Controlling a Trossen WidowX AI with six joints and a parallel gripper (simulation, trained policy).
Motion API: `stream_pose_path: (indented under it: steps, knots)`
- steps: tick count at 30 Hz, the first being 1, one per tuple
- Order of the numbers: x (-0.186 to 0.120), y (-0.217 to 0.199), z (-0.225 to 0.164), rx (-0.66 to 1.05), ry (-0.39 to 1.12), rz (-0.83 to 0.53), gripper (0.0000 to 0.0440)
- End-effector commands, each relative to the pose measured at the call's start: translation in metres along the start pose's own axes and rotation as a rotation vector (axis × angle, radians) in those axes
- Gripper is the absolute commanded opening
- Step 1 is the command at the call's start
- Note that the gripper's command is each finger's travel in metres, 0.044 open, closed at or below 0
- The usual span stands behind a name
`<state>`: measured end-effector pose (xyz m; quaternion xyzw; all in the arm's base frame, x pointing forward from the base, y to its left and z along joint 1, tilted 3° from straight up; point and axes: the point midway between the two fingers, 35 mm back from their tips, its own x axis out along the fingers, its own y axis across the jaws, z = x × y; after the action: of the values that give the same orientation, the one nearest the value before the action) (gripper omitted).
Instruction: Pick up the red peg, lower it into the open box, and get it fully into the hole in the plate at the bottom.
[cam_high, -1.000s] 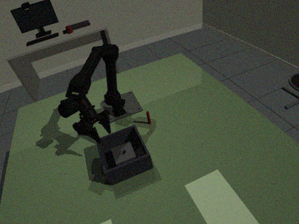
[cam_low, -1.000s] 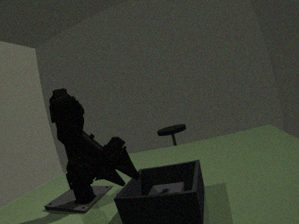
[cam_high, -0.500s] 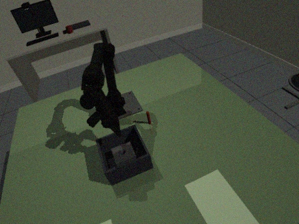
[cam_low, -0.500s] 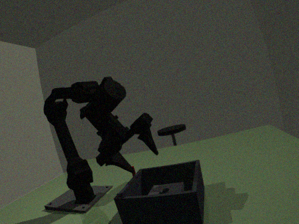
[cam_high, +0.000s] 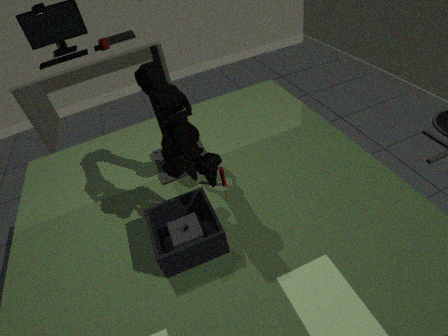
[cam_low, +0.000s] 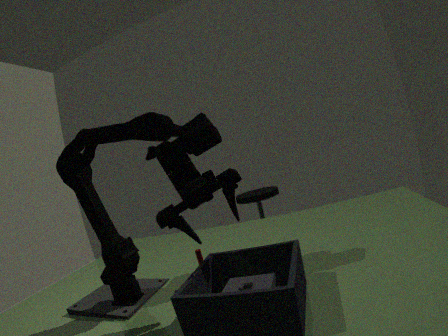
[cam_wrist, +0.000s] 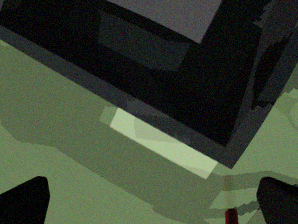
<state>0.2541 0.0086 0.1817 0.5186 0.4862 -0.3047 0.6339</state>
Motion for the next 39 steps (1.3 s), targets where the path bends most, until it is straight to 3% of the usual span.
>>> stream_pose_path:
  steps: [1,18,35,37,39]
  knots:
    - [0.001,-0.002,-0.015,-0.046,0.0,-0.046,0.044]
    - [0.026,-0.036,-0.095,-0.267,0.013,-0.292,0.044]
    - [0.091,-0.068,-0.119,-0.396,-0.062,-0.334,0.0435]
    - [0.097,-0.071,-0.118,-0.413,-0.069,-0.338,0.0424]
    - [0.102,-0.075,-0.118,-0.429,-0.072,-0.347,0.0386]
